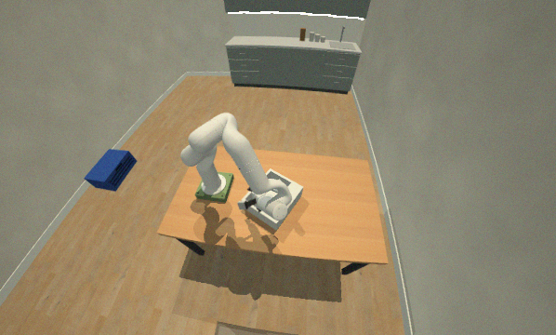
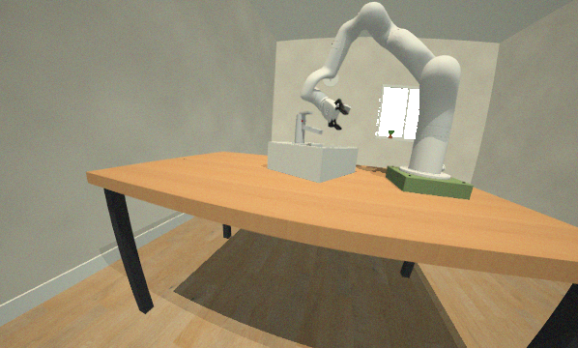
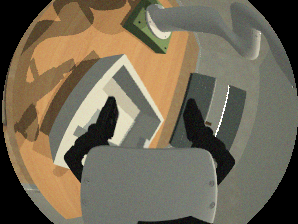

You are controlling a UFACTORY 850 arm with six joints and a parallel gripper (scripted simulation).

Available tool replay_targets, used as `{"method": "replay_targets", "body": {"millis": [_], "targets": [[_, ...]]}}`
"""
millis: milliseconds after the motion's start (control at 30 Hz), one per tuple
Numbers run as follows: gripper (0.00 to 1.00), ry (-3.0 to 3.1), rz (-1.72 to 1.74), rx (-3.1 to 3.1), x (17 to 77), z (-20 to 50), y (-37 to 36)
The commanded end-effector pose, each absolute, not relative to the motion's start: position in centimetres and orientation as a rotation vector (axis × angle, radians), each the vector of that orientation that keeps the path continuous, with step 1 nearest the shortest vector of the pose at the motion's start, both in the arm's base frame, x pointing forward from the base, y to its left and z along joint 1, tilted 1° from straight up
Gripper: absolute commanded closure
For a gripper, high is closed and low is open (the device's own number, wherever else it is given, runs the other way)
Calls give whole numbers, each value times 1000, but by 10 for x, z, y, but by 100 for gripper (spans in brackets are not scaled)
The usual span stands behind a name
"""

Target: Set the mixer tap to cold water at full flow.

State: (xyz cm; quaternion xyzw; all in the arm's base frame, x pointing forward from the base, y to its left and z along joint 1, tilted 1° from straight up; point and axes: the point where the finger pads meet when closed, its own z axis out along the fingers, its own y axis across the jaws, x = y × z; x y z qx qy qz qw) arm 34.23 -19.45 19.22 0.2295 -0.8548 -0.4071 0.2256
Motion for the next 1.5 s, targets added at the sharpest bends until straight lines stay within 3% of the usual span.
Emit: {"method": "replay_targets", "body": {"millis": [0, 700, 1467], "targets": [[0, -2359, -1121, 634, 343, 193, -195], [0, -2383, -1105, 597, 346, 195, -193], [0, -2800, -662, -285, 425, 246, -152]]}}
